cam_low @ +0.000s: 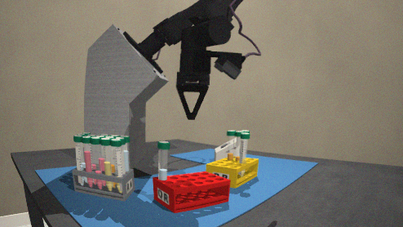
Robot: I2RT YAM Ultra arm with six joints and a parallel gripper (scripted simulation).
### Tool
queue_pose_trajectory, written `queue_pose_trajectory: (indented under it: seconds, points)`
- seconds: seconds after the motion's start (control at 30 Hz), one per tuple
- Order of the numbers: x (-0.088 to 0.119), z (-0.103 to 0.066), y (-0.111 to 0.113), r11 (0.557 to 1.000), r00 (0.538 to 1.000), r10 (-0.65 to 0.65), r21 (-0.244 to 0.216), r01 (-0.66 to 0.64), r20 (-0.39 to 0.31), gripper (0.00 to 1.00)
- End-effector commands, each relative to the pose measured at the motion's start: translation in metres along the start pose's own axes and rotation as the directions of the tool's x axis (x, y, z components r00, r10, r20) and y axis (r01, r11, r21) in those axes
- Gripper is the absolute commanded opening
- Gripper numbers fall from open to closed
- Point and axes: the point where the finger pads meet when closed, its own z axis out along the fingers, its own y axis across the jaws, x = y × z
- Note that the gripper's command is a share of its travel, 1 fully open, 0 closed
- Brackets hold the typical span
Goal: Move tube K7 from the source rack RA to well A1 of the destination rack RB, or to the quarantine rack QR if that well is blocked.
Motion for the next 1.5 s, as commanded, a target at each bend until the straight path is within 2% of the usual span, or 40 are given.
queue_pose_trajectory:
  seconds: [0.0,0.1,0.33,0.37,0.9,1.17,1.2,1.47]
  points:
    - [-0.008,-0.004,0.007,0.999,1.000,0.031,0.022,-0.031,-0.003,0.00]
    - [-0.017,-0.004,0.015,0.999,0.999,0.040,0.013,-0.040,-0.009,0.00]
    - [-0.014,-0.007,0.011,0.998,0.998,0.055,0.027,-0.055,-0.010,0.00]
    - [-0.021,-0.004,0.018,0.999,0.999,0.040,0.014,-0.040,-0.009,0.00]
    - [-0.059,-0.004,0.058,0.999,0.999,0.043,0.010,-0.043,-0.013,0.00]
    - [-0.060,-0.007,0.052,0.998,0.999,0.054,0.028,-0.053,-0.009,0.00]
    - [-0.063,-0.004,0.061,0.999,0.999,0.042,0.012,-0.041,-0.011,0.00]
    - [-0.076,-0.003,0.081,0.999,0.999,0.042,0.011,-0.042,-0.013,0.00]
